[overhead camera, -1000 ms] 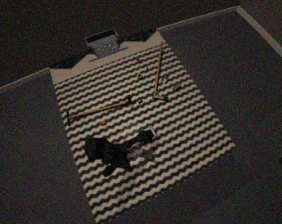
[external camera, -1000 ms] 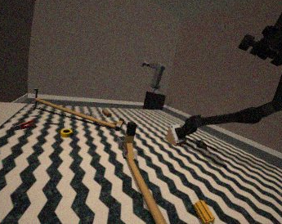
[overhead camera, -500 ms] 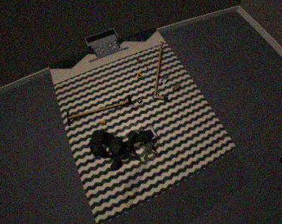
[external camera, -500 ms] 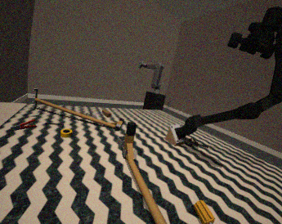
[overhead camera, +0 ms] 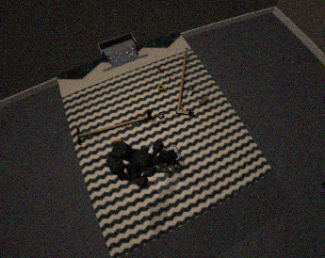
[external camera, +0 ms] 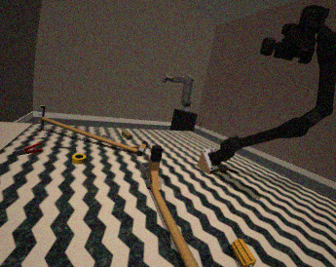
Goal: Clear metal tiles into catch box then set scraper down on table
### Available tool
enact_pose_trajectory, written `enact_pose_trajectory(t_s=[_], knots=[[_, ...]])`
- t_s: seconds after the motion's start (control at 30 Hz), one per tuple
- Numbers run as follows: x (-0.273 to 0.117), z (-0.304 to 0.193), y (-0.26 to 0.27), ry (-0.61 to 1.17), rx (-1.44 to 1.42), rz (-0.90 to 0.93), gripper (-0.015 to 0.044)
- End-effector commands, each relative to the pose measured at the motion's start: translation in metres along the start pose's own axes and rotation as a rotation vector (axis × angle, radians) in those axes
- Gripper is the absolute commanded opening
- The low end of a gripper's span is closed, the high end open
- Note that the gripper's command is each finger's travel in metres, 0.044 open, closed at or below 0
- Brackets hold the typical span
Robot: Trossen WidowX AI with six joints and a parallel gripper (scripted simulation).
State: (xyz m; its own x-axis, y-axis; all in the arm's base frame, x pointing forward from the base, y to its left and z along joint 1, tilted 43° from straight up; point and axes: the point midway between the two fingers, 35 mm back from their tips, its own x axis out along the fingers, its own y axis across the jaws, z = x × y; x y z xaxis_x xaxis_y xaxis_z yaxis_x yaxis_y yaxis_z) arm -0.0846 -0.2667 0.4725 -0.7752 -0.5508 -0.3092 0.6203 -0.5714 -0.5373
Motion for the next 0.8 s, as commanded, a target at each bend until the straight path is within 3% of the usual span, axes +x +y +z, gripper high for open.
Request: enact_pose_trajectory(t_s=[0.0, 0.77], knots=[[0.005, 0.001, 0.021, 0.014, -0.059, 0.048, 0.0000], [0.012, -0.004, 0.104, 0.057, -0.269, 0.264, 0.0000]])
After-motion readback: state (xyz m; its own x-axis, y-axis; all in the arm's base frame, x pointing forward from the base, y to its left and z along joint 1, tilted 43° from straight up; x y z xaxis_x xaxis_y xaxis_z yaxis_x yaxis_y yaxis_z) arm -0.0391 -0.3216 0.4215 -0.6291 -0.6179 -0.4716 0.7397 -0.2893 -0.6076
